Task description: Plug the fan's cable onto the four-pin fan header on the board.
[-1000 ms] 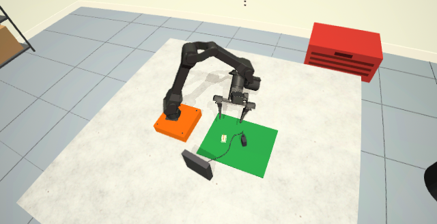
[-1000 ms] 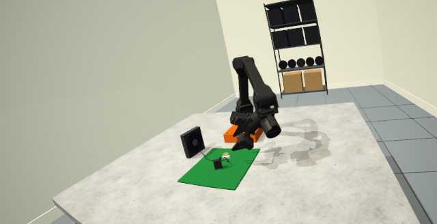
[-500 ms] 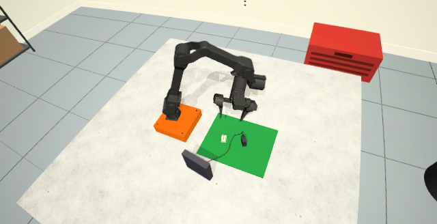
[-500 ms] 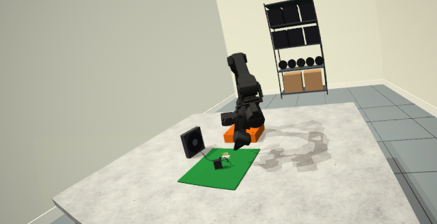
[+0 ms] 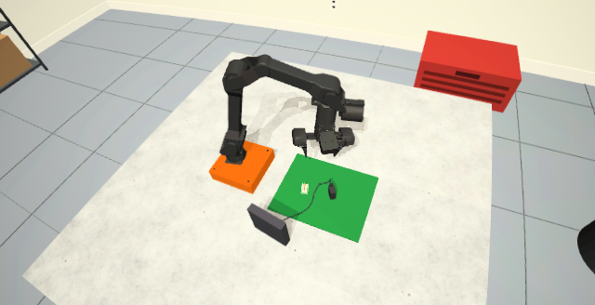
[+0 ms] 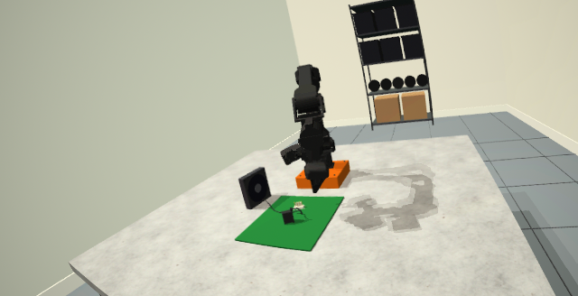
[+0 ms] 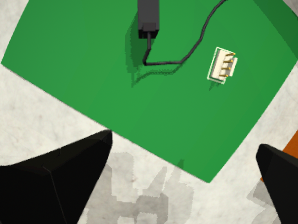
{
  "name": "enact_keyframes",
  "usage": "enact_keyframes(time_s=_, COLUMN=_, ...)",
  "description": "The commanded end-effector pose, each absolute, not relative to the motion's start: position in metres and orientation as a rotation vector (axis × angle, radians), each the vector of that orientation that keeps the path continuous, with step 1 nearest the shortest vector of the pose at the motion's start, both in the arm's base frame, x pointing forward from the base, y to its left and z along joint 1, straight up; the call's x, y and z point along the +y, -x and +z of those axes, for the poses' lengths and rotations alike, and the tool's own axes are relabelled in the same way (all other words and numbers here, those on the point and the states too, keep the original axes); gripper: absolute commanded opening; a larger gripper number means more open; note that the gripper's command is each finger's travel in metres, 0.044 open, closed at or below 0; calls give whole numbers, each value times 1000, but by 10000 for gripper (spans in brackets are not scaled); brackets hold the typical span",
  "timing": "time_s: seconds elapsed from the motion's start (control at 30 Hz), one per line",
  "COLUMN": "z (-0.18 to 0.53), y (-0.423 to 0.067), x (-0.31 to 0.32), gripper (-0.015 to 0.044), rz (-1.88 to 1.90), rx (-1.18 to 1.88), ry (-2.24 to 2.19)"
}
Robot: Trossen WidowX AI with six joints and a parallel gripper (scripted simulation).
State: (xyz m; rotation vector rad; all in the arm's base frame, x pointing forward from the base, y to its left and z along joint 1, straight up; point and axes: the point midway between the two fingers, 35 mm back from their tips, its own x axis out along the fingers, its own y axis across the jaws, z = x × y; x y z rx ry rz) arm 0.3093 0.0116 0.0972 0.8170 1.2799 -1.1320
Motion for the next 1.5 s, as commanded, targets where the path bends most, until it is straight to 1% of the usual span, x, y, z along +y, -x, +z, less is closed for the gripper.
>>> enact_keyframes(time_s=0.0, z=107, y=-315, x=12, gripper=440, rz=-1031, rx=1313, ry=-875)
enact_keyframes(time_s=0.2, z=120, y=-321, x=12, gripper=440, rz=-909, rx=1338, ry=-929)
enact_keyframes(time_s=0.23, z=113, y=-317, x=12, gripper=440, rz=-978, rx=1328, ry=-899)
enact_keyframes(time_s=0.37, z=114, y=-319, x=10, gripper=440, rz=-977, rx=1328, ry=-900)
enact_keyframes(time_s=0.43, z=123, y=-328, x=-3, gripper=440, rz=-967, rx=1330, ry=-907)
enact_keyframes(time_s=0.63, z=159, y=-355, x=-73, gripper=440, rz=-923, rx=1328, ry=-932)
enact_keyframes(time_s=0.8, z=163, y=-356, x=-81, gripper=440, rz=-918, rx=1326, ry=-934)
enact_keyframes(time_s=0.93, z=142, y=-360, x=-82, gripper=440, rz=-917, rx=1326, ry=-934)
enact_keyframes(time_s=1.17, z=65, y=-360, x=-82, gripper=440, rz=-918, rx=1326, ry=-934)
enact_keyframes(time_s=1.47, z=61, y=-360, x=-82, gripper=440, rz=-918, rx=1326, ry=-934)
